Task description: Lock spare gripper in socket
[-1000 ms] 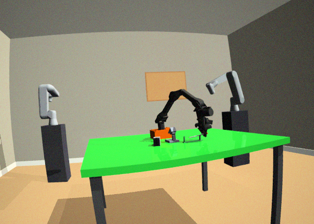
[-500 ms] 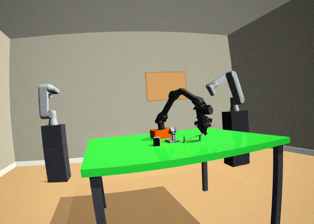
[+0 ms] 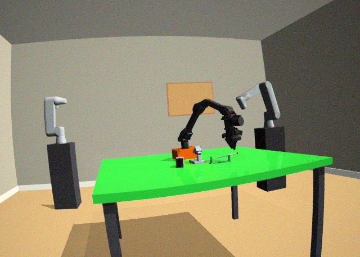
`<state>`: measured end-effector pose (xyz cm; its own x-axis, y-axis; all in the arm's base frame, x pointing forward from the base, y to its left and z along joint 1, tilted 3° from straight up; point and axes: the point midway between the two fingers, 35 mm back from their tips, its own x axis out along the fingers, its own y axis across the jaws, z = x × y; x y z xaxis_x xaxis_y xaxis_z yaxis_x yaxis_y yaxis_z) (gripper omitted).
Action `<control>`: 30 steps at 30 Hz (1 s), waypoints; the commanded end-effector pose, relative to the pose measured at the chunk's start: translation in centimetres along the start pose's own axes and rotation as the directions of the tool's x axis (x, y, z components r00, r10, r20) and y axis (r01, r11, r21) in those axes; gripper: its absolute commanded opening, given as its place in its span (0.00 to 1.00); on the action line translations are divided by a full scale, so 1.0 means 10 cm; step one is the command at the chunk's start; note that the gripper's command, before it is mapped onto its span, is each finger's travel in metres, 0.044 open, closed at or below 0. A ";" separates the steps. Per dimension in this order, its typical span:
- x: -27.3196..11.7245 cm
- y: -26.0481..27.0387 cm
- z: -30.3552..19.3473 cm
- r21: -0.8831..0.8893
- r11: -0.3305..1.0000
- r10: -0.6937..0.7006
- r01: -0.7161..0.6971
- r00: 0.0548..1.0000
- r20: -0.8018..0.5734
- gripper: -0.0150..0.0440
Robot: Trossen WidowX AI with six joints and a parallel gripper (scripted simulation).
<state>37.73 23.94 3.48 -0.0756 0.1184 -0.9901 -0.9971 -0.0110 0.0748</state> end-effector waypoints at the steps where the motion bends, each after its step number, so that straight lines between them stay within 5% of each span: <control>1: -0.11 0.01 0.02 0.000 1.000 -0.001 0.001 1.000 0.001 0.59; 7: -0.25 0.05 0.03 0.000 1.000 0.009 -0.009 1.000 -0.005 0.59; 12: -0.17 0.04 0.02 0.000 1.000 0.012 -0.012 1.000 -0.007 0.82; 18: -0.74 -0.01 -0.41 -0.007 0.995 -0.096 0.096 0.994 -0.042 0.56; 30: -0.69 -0.04 -0.50 -0.008 0.994 -0.112 0.112 0.993 -0.049 0.56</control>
<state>38.58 18.41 10.71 0.0414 0.0796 -0.9960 -0.9991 -0.0007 -0.0416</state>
